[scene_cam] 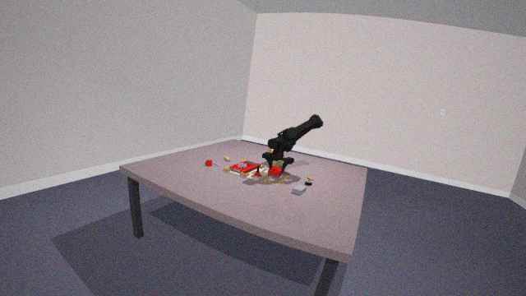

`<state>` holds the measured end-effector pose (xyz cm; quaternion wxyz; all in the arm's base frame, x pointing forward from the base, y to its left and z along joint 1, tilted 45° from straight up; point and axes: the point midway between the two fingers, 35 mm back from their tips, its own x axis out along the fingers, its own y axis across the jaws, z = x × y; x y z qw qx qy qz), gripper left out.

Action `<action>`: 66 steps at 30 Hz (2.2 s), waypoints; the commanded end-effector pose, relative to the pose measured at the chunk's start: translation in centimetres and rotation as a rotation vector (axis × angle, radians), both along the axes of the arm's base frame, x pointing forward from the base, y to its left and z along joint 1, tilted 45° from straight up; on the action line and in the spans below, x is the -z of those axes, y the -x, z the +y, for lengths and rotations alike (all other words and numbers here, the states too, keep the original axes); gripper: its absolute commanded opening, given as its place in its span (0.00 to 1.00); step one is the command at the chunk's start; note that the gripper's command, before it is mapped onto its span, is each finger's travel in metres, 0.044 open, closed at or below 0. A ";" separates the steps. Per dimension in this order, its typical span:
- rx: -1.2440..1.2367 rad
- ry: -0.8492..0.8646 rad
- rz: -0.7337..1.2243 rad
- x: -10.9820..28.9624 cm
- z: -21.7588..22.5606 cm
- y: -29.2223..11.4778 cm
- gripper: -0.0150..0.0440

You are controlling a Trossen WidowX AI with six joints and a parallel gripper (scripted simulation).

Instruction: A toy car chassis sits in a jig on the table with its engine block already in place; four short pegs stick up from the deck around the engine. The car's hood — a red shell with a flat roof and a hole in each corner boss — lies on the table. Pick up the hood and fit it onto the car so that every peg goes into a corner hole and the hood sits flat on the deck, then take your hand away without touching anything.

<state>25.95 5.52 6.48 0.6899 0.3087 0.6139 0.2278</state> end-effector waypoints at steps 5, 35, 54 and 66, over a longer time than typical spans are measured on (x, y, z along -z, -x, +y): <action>0.001 0.002 -0.007 -1.6 -1.5 0.2 0.25; 0.012 0.001 0.000 -5.3 -6.3 0.4 0.25; 0.026 0.009 0.010 -2.4 -10.8 -2.4 0.25; 0.041 0.011 0.014 0.0 -13.7 -3.8 0.25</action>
